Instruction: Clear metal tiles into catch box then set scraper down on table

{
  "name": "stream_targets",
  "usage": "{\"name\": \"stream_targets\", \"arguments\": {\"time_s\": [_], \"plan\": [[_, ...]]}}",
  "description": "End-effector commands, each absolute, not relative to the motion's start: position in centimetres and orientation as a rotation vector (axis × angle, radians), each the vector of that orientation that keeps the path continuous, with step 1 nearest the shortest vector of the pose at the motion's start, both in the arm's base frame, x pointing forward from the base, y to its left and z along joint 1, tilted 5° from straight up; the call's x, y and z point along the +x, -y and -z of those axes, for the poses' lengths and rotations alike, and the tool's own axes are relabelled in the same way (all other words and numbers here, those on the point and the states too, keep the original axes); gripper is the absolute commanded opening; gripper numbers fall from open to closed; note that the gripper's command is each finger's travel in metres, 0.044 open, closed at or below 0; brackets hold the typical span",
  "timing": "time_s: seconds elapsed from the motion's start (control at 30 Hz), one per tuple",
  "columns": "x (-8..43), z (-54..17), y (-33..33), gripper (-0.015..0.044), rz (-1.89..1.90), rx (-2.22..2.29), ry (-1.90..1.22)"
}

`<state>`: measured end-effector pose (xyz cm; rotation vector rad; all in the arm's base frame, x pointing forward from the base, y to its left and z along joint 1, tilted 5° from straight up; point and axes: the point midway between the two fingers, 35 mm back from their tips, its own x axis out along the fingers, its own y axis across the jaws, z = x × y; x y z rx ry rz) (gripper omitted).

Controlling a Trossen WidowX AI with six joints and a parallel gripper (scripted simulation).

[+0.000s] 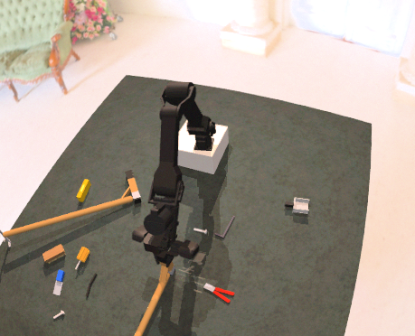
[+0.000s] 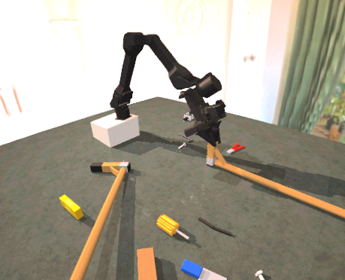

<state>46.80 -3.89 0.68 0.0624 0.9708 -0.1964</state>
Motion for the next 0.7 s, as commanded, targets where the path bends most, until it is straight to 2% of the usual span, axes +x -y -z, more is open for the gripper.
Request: {"name": "stream_targets", "arguments": {"time_s": [0.0, 0.67], "plan": [[46.5, -1.7, 3.6, 0.0000, 0.196, 0.062, -0.944], [43.5, -1.8, 2.9, 0.0000, 0.195, 0.062, -0.944]]}}
